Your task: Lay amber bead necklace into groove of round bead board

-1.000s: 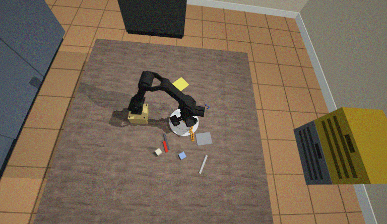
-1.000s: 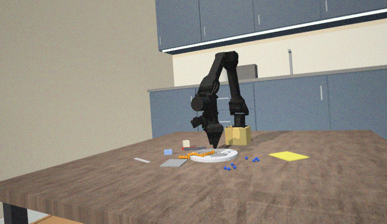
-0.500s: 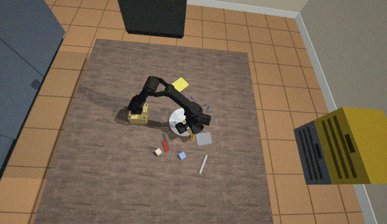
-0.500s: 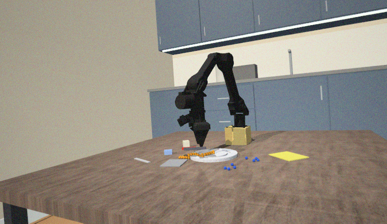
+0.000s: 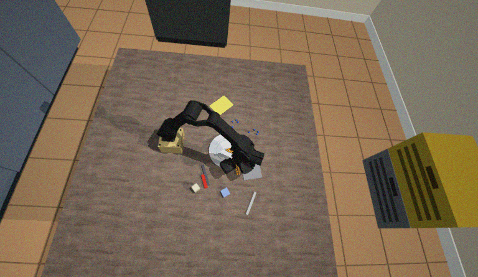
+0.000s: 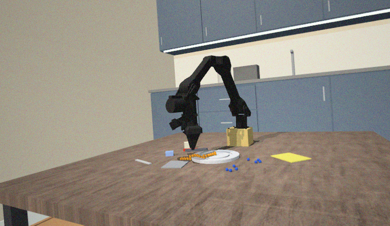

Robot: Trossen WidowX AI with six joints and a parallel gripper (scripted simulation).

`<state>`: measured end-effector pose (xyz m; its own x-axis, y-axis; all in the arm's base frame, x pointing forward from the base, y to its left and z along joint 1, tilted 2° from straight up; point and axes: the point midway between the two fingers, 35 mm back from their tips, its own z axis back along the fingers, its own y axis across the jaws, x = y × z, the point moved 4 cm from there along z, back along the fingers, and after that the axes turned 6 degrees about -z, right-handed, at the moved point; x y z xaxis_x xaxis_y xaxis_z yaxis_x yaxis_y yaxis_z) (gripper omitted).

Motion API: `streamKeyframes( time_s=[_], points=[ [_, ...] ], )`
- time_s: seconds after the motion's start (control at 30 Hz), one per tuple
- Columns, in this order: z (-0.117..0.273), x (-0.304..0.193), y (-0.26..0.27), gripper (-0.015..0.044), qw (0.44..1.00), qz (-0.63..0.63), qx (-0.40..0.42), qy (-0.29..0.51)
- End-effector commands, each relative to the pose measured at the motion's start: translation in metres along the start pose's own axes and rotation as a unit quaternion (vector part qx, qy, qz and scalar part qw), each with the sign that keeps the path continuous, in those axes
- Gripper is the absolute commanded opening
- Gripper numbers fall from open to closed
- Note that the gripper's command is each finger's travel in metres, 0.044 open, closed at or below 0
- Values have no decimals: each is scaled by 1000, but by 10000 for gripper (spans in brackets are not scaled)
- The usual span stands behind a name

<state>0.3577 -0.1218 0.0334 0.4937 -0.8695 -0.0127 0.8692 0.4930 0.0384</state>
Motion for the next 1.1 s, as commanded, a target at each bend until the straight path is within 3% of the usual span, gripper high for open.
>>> streamKeyframes(
  time_s=[0.0,0.83,1.07],
  points=[
    [-1,1,0,200,1000,0,1,-2],
    [-31,-1,-1,200,1000,2,-4,3],
    [-28,0,-1,16,1000,1,-1,2]
  ],
)
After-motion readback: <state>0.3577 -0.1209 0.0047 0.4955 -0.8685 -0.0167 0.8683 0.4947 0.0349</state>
